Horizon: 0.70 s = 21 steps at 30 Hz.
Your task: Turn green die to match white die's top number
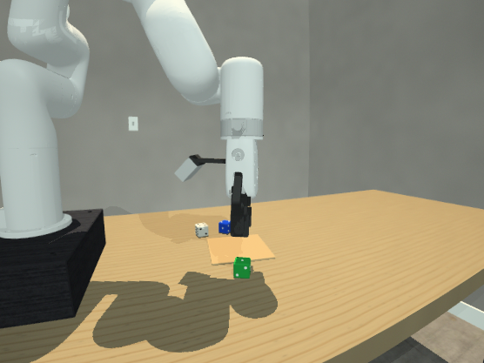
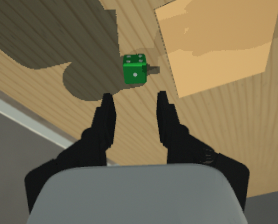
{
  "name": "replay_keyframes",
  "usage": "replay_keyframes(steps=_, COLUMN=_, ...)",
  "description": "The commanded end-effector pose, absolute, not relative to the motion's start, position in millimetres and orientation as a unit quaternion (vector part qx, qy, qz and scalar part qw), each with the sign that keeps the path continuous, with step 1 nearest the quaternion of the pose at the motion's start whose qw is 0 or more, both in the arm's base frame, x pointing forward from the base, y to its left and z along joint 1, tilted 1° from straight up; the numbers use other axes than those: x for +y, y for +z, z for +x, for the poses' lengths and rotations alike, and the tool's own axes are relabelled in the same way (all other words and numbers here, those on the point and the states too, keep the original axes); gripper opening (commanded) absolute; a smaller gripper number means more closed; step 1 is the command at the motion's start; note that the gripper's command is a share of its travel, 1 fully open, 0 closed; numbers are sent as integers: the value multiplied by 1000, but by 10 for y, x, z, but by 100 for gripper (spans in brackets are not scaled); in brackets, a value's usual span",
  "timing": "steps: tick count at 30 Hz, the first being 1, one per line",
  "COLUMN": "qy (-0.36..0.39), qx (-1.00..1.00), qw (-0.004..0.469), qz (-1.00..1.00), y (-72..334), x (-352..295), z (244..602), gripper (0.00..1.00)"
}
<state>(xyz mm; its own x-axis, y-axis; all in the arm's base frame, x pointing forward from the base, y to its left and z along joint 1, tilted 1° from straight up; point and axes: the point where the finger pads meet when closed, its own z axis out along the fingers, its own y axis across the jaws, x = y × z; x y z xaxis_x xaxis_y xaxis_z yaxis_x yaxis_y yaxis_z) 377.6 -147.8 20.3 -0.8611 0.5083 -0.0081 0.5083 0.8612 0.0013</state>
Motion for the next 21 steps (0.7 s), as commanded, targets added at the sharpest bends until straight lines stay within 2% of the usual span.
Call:
replay_keyframes(steps=1, qy=-1, qx=965, qw=6, qz=263, y=210, x=-1483, z=3788, gripper=47)
replay_keyframes(steps=21, qy=-1, qx=965, qw=6, qz=263, y=43, x=-1488, z=3787, gripper=47)
